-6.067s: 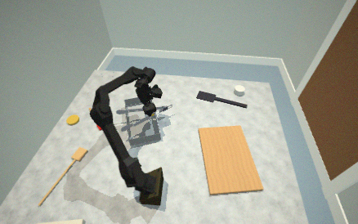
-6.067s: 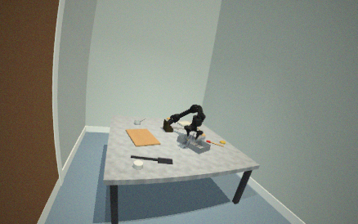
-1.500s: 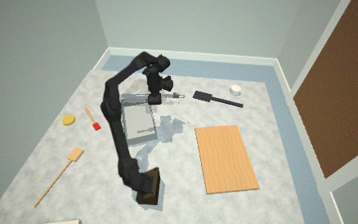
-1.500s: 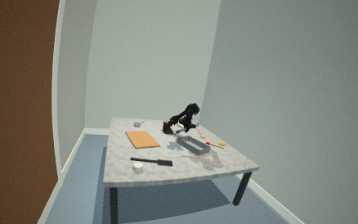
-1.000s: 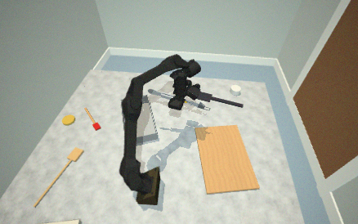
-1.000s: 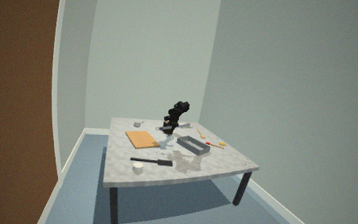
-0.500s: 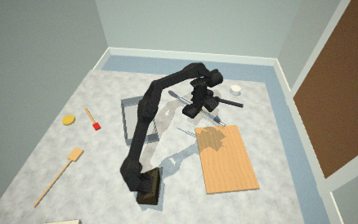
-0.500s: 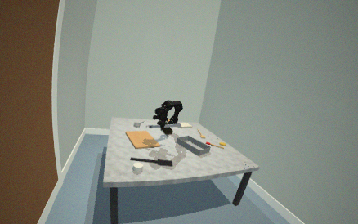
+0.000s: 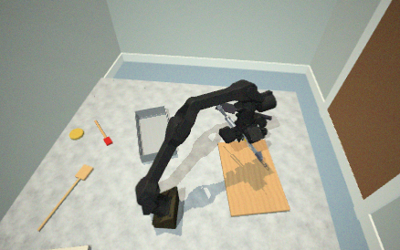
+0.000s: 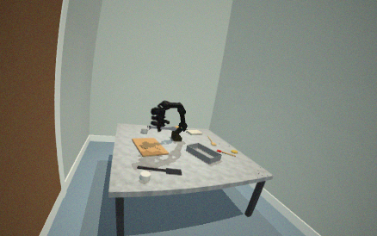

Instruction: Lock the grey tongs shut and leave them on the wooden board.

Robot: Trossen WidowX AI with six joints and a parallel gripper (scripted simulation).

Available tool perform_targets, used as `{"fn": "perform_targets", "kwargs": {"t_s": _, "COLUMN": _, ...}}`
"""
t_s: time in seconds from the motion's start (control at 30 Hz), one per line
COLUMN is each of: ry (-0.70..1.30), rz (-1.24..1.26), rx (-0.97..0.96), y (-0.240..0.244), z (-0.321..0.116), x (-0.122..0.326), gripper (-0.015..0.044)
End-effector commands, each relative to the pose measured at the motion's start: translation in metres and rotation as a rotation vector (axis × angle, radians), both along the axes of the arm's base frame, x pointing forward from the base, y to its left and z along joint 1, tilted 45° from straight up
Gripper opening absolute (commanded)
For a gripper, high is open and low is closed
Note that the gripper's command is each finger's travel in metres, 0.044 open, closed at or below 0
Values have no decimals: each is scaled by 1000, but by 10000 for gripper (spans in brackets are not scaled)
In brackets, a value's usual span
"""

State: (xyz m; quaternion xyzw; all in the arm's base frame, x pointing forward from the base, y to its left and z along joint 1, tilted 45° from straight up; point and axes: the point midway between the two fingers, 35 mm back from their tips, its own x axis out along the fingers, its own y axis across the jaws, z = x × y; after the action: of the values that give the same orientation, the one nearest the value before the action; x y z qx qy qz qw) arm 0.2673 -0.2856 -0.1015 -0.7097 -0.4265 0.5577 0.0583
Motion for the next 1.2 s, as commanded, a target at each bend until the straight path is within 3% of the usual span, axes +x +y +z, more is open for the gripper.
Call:
{"fn": "perform_targets", "kwargs": {"t_s": 0.0, "ry": 104, "rz": -105, "rx": -3, "y": -16, "z": -16, "x": -28, "gripper": -150}}
{"fn": "perform_targets", "kwargs": {"t_s": 0.5, "ry": 450, "rz": -461, "rx": 14, "y": -50, "z": -62, "x": -133, "gripper": -150}}
{"fn": "perform_targets", "kwargs": {"t_s": 0.83, "ry": 443, "rz": -475, "rx": 23, "y": -50, "z": -63, "x": -134, "gripper": -150}}
{"fn": "perform_targets", "kwargs": {"t_s": 1.17, "ry": 237, "rz": -658, "rx": 148, "y": -46, "z": -72, "x": -139, "gripper": -150}}
